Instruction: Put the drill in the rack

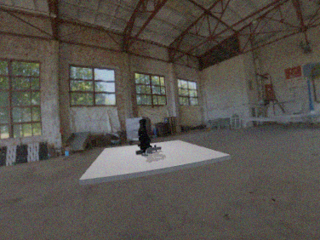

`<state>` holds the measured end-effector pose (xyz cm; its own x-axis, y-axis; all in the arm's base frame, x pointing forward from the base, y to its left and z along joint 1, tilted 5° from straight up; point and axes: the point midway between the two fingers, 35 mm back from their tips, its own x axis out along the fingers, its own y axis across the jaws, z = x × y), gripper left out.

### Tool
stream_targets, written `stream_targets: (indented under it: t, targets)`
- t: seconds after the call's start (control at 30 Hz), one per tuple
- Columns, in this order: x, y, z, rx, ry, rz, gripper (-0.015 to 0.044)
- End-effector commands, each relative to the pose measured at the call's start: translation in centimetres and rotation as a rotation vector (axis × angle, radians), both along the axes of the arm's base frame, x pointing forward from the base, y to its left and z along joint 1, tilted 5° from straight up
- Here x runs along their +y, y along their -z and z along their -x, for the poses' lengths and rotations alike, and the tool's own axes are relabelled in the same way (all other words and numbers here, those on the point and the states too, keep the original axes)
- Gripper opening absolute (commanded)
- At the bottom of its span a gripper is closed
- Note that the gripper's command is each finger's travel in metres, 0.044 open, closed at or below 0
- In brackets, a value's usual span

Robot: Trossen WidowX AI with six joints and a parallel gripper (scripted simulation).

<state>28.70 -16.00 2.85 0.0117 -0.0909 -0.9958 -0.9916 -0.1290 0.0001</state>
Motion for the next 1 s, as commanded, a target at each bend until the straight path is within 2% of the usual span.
stream_targets:
  t: [0.0,0.07,0.3,0.97]
  targets:
    - [-0.01,-0.01,0.0,0.0,-0.001,0.0,0.0099]
    - [-0.01,-0.01,0.0,0.0,-0.001,0.0,0.0046]
    - [-0.01,-0.01,0.0,0.0,-0.001,0.0,0.0]
    - [0.08,-0.29,0.05,-0.001,0.002,0.003,0.0]
